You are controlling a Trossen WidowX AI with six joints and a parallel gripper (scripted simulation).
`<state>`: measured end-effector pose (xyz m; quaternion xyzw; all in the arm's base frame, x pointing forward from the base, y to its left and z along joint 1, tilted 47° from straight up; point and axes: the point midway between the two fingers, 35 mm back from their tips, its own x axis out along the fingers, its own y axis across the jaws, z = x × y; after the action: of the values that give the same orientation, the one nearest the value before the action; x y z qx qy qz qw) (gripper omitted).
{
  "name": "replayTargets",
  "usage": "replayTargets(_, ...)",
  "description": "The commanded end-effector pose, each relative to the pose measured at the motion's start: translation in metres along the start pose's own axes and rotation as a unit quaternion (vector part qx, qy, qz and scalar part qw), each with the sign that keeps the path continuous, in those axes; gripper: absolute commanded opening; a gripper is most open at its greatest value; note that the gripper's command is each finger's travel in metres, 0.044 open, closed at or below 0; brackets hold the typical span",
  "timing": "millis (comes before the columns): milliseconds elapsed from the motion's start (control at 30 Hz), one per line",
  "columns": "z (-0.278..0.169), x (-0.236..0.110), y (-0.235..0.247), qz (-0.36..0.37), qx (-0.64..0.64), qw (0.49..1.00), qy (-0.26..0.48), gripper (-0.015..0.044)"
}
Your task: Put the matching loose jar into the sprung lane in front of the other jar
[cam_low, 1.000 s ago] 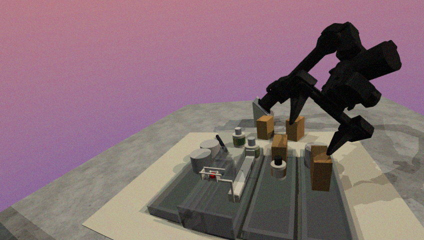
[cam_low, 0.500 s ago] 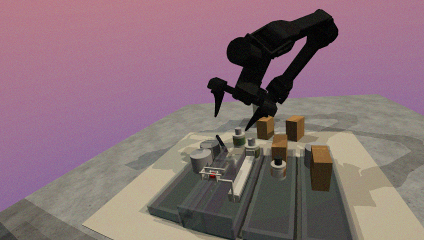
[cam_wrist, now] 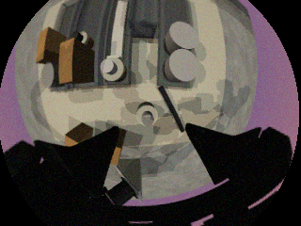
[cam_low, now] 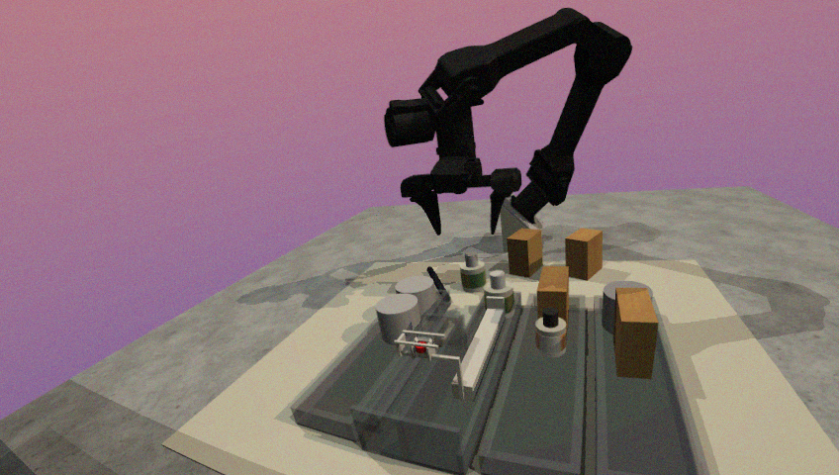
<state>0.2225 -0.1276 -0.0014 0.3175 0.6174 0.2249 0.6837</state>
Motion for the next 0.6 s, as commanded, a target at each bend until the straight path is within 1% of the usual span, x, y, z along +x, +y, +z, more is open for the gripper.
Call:
replayTargets(0, -0.003, 0.024, 0.003, 0.009, 0.003, 1.000, 0.003, 0.0440)
replayTargets(167, -0.004, 0.027, 0.004, 0.009, 0.003, 1.000, 0.003, 0.0440)
replayTargets(267, -0.004, 0.040, 0.004, 0.010, 0.003, 1.000, 0.003, 0.0440)
replayTargets(567, -0.003, 0.050, 0.005, 0.010, 0.003, 1.000, 0.002, 0.0440)
